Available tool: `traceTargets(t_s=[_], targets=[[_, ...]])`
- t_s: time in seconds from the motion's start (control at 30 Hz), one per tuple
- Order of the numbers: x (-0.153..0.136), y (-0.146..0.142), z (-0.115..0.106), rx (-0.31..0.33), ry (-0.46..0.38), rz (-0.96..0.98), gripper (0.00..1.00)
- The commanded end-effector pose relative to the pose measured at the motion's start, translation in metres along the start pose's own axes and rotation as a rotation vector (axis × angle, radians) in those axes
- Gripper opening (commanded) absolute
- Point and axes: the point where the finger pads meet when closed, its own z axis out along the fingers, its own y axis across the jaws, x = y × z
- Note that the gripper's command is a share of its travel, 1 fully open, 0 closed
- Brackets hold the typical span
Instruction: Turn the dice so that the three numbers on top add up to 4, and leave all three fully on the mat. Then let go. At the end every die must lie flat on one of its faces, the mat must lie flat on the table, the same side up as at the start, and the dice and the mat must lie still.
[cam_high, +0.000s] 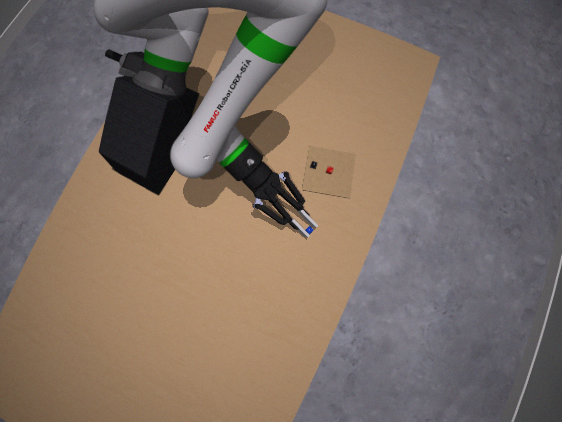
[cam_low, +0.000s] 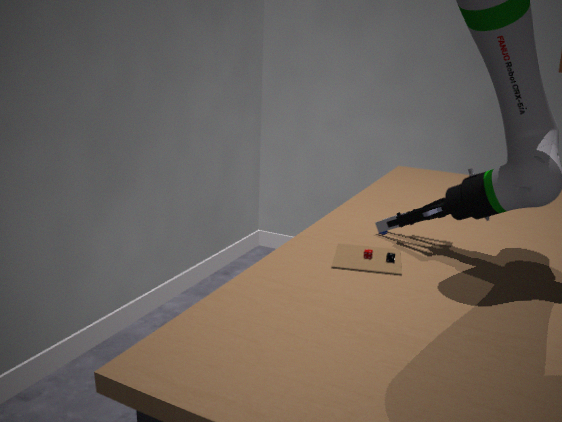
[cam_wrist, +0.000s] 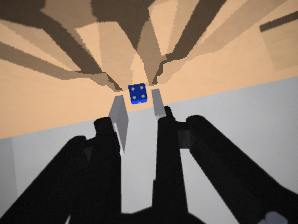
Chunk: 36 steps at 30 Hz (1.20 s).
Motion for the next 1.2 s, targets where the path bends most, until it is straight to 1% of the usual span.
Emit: traceTargets(t_s=[0.0,0.2,0.33,0.7,0.83,1.03,1.1,1.17], targets=[[0.0,0.0,-0.007,0.0,0.0,0.0,0.19],[0.0,0.0,-0.029,0.0,0.0,0.0,0.19],[0.0,0.0,-0.039,0.0,0.0,0.0,0.19],[-0.002,0.0,-0.043,0.0,0.0,0.0,0.19],[-0.012,0.0,-0.048,0.0,0.0,0.0,0.19],[-0.036,0.0,-0.061,0.0,0.0,0.0,0.19],[-0.036,0.0,-0.061,0.0,0.0,0.0,0.19],[-0.043,0.0,-0.064,0.0,0.0,0.0,0.19]])
